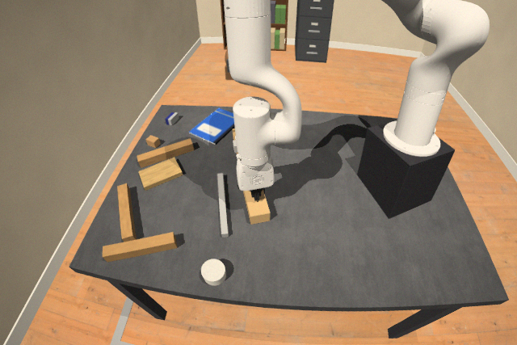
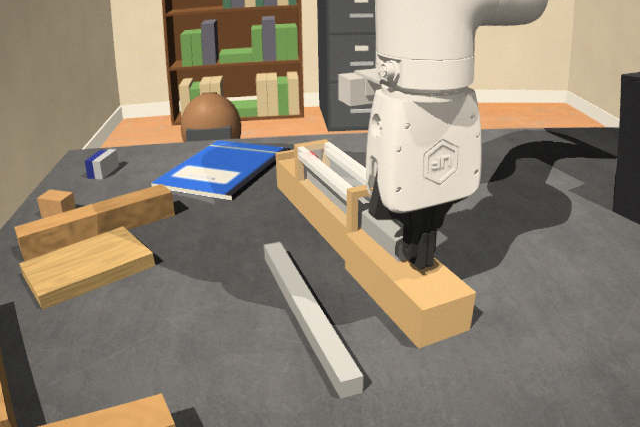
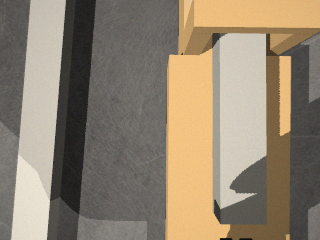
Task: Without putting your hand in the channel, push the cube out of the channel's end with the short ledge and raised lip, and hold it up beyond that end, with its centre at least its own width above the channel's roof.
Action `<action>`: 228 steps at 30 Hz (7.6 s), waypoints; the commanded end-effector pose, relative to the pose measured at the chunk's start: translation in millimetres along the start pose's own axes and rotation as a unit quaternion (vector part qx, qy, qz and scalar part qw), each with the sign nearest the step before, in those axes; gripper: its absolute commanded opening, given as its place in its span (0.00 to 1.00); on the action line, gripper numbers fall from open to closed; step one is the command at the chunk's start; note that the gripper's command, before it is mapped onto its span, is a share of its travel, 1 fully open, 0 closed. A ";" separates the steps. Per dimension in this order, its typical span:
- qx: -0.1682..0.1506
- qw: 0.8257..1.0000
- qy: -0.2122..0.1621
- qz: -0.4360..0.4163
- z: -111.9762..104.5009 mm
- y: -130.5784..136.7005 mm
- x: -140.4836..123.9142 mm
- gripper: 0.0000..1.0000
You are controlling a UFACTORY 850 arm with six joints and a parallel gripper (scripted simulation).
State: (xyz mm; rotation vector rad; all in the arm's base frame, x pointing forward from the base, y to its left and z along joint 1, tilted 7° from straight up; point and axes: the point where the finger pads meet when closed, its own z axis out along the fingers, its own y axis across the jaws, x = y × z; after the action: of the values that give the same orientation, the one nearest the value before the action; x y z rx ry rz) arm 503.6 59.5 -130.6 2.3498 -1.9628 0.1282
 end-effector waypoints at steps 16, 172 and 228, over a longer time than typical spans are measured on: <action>0.008 1.000 0.001 0.000 8.2 -1.3 10.1 0.00; 0.008 1.000 0.001 0.000 -7.2 1.1 312.8 0.44; 0.008 1.000 0.001 0.000 6.3 0.9 312.9 0.00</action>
State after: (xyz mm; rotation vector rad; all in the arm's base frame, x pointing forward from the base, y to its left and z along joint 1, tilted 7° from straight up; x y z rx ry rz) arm 557.2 -246.9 -102.3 2.3576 -1.9684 0.1454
